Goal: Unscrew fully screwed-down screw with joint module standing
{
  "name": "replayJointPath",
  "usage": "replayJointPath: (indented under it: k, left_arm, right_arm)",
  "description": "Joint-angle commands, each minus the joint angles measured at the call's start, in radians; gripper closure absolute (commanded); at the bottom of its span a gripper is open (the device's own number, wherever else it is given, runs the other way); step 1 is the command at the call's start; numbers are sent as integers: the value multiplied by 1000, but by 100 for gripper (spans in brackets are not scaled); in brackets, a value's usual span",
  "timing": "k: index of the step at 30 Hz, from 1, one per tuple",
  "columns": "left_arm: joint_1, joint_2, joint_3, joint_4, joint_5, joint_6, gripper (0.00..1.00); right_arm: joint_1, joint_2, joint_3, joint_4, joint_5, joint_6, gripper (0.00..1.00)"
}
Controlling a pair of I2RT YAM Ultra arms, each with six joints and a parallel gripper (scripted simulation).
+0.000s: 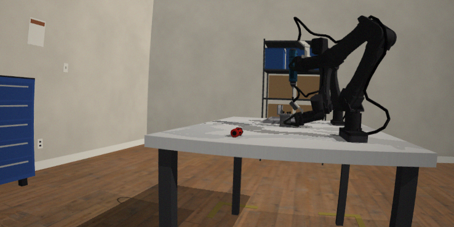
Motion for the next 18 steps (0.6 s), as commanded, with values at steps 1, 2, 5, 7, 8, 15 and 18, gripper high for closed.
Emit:
replayJointPath:
  k: [1, 2, 5, 7, 8, 15, 18]
  left_arm:
    - [-15, -20, 61, 68, -11, 11, 58]
    - [-15, -20, 61, 68, -11, 11, 58]
    - [-15, -15, 63, 68, -11, 11, 58]
    - [-15, -10, 66, 68, -11, 11, 58]
    - [-15, -8, 67, 68, -9, 11, 58]
    - [-13, -14, 74, 71, -9, 12, 58]
    - [-13, -14, 74, 71, -9, 12, 58]
  right_arm:
    - [0, -8, 2, 1, 5, 1, 41]
    - [0, -8, 2, 1, 5, 1, 41]
    - [0, -8, 2, 1, 5, 1, 41]
    - [0, -8, 2, 1, 5, 1, 41]
    - [0, -8, 2, 1, 5, 1, 41]
    - [0, -8, 2, 1, 5, 1, 41]
    - [0, -8, 2, 1, 5, 1, 41]
